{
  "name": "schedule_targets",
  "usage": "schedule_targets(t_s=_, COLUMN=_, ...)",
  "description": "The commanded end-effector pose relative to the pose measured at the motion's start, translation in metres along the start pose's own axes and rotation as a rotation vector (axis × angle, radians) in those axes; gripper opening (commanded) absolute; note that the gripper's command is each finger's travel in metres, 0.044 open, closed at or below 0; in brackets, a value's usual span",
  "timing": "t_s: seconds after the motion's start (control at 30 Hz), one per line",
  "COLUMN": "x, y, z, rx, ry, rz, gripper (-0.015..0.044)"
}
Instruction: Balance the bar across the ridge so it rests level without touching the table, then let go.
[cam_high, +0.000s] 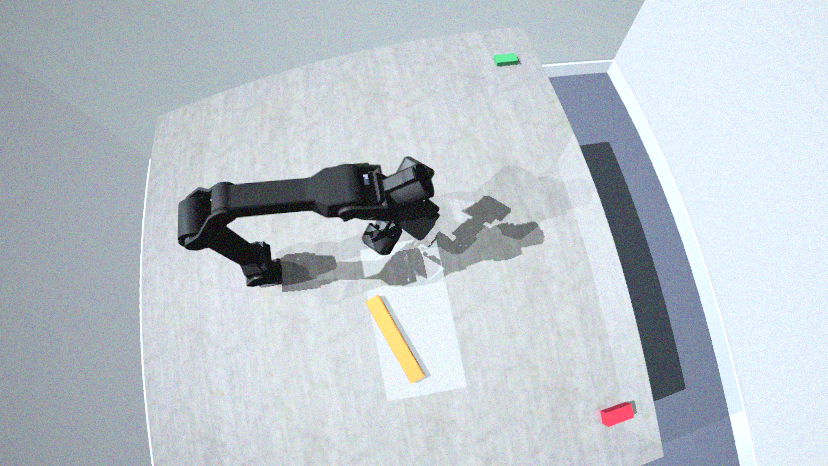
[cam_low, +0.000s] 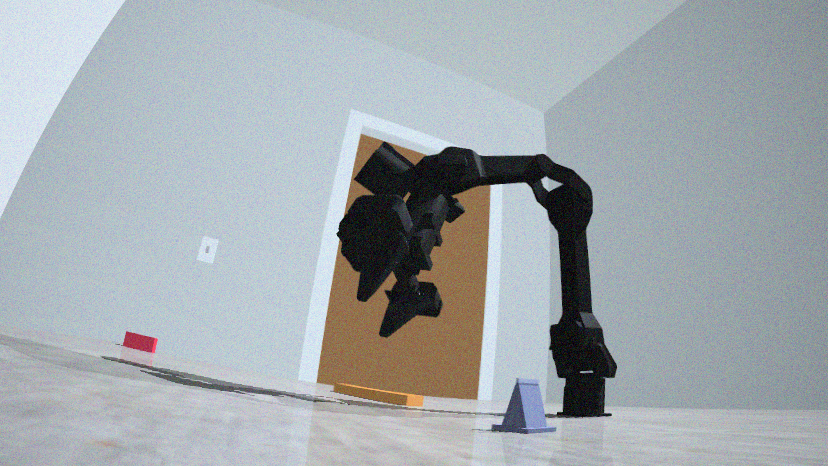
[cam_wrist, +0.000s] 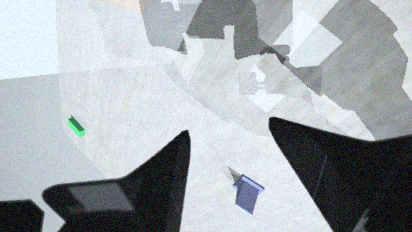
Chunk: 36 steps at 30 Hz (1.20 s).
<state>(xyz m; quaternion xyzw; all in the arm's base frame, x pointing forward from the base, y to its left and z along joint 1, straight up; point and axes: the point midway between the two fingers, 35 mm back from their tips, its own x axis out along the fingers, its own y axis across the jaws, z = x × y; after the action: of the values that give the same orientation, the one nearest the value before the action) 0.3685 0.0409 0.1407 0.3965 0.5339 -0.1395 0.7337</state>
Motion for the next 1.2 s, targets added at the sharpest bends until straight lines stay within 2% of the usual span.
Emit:
schedule_targets(t_s=0.0, x=-0.002, y=-0.018, z=0.016, rx=0.046, ry=-0.014, rz=-0.034, gripper=0.0315)
schedule_targets(t_s=0.67, x=-0.026, y=-0.111, z=0.073, rx=0.245, ry=-0.052, rz=-0.238, gripper=0.0315)
schedule_targets(t_s=1.17, x=-0.059, y=-0.192, z=0.094, rx=0.398, ry=-0.026, rz=-0.416, gripper=0.0315)
